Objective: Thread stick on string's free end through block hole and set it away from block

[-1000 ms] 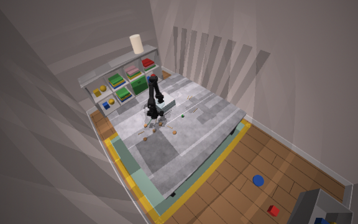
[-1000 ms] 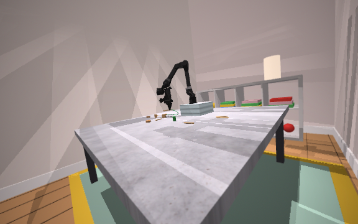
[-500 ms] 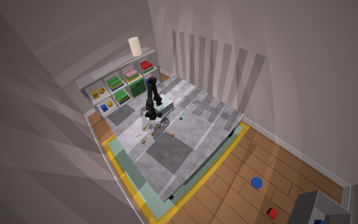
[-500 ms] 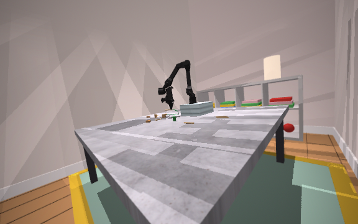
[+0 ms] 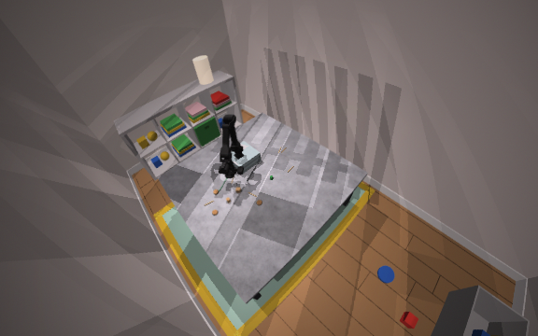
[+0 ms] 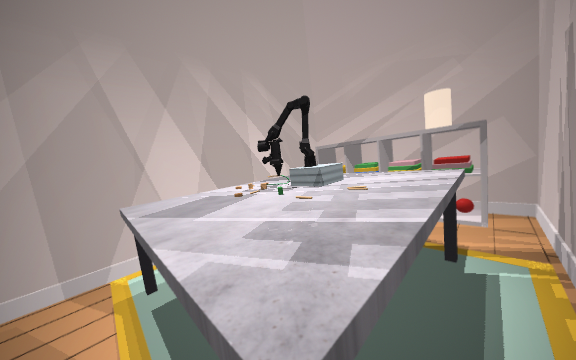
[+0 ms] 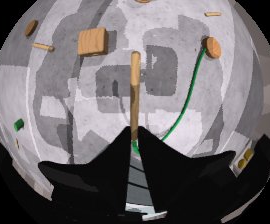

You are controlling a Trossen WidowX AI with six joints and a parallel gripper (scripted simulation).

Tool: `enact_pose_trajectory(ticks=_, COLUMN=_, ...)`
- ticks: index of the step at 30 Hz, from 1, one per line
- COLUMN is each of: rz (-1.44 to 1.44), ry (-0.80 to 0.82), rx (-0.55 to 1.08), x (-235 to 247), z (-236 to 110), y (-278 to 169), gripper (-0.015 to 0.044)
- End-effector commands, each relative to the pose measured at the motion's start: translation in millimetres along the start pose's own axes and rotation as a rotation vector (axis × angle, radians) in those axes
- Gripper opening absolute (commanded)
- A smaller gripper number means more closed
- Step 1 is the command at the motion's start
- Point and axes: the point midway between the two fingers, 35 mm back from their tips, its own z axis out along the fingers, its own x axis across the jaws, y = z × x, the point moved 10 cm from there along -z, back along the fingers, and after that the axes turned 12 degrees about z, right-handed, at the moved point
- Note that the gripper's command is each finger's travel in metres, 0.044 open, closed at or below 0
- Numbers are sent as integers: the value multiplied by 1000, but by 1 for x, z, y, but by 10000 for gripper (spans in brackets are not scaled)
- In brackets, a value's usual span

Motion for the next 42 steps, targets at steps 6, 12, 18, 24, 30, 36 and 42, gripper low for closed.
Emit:
enact_pose_trajectory(ticks=6, rz=-4, ry=3, rx=12, x=-3, z=2, y=-15, gripper=0)
enact_pose_trajectory(ticks=12, rz=-4, ry=2, rx=13, x=-4, z=3, y=-22, gripper=0)
enact_pose_trajectory(ticks=18, rz=-5, ry=2, rx=14, x=-6, z=3, y=-30, gripper=0)
enact_pose_trajectory(ticks=24, rz=-5, ry=1, rx=15, x=-7, z=4, y=-37, gripper=0)
enact_pose_trajectory(ticks=30, rz=-5, ry=1, rx=15, x=-7, z=5, y=-37, gripper=0)
enact_pose_trajectory(ticks=36, rz=-5, ry=2, rx=15, x=-2, z=9, y=-35, gripper=0)
enact_pose_trajectory(ticks=42, rz=-5, ry=3, rx=15, x=4, z=14, y=-32, gripper=0)
